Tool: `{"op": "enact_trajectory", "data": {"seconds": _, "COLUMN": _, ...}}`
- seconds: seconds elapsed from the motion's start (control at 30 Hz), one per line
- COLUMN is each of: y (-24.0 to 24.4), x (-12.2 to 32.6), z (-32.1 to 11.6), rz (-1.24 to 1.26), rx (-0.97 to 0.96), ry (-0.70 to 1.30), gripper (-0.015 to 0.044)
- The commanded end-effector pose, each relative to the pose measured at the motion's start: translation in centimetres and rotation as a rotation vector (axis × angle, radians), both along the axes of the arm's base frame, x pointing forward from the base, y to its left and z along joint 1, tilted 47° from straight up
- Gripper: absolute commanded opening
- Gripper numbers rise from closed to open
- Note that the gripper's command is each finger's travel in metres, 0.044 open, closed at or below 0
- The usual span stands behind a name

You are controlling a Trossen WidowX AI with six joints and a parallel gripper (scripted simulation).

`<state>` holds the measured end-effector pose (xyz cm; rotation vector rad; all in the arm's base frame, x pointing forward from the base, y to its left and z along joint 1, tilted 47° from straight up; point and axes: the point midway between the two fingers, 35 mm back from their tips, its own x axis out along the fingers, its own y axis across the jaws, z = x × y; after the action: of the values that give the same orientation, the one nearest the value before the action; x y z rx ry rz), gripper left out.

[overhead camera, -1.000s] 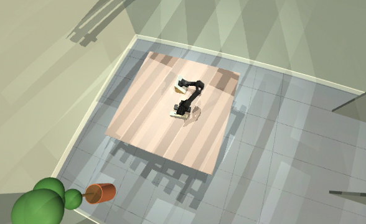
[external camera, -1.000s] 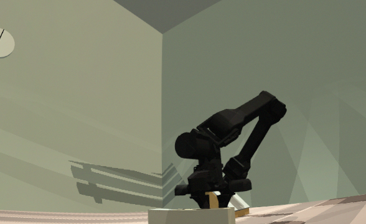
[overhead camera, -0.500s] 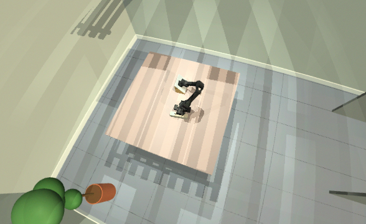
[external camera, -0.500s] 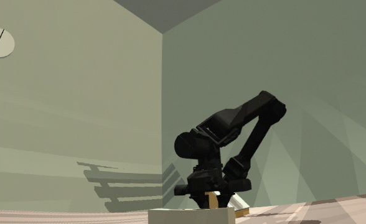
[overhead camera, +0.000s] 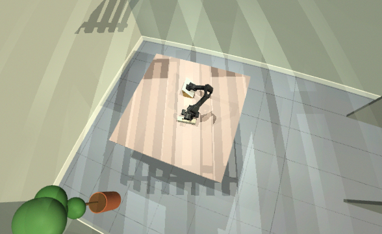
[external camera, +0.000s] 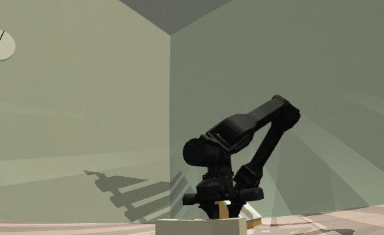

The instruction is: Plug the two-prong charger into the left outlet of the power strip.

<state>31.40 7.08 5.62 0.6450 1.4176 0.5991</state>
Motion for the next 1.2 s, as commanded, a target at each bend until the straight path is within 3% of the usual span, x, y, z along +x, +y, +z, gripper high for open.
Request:
{"op": "enact_trajectory", "data": {"seconds": 0.0, "y": 0.06, "x": 0.06, "z": 0.09, "rz": 0.001, "rx": 0.006, "ry": -0.002, "gripper": 0.0}}
{"op": "enact_trajectory", "data": {"seconds": 1.17, "y": 0.02, "x": 0.37, "z": 0.12, "rz": 0.001, "rx": 0.005, "ry": -0.002, "gripper": 0.0}}
